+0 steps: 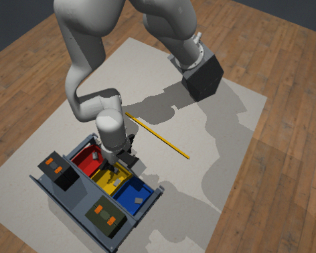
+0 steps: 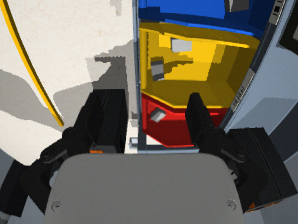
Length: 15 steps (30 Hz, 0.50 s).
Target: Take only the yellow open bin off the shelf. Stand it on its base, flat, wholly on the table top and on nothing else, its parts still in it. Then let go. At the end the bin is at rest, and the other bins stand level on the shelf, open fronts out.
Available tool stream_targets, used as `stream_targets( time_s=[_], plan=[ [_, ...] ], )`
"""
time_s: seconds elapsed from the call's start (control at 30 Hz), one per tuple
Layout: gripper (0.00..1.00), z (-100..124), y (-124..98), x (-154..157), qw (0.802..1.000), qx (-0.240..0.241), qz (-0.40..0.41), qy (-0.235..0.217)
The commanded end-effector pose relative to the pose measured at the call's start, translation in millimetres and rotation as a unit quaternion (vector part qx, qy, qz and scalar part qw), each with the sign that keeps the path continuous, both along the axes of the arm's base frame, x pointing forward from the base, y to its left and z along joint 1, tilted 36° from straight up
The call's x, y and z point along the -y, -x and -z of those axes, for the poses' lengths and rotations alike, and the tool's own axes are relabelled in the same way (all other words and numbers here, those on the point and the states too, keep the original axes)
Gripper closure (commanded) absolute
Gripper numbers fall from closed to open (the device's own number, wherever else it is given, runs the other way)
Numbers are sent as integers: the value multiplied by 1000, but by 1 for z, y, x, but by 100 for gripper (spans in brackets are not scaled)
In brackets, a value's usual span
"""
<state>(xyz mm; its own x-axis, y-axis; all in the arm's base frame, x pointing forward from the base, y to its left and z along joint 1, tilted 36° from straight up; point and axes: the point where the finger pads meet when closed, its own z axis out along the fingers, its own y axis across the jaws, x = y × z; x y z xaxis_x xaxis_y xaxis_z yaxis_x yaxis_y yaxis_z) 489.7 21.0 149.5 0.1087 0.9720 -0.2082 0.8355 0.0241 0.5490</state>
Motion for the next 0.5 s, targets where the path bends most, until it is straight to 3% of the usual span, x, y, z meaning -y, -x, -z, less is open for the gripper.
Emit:
stream_targets(
  time_s=[0.0, 0.1, 0.27, 0.47],
  plan=[
    [0, -1, -1, 0, 1000, 1, 0, 0],
    [0, -1, -1, 0, 1000, 1, 0, 0],
    [0, 24, -16, 7, 1000, 1, 0, 0],
    [0, 24, -16, 7, 1000, 1, 0, 0]
  ],
)
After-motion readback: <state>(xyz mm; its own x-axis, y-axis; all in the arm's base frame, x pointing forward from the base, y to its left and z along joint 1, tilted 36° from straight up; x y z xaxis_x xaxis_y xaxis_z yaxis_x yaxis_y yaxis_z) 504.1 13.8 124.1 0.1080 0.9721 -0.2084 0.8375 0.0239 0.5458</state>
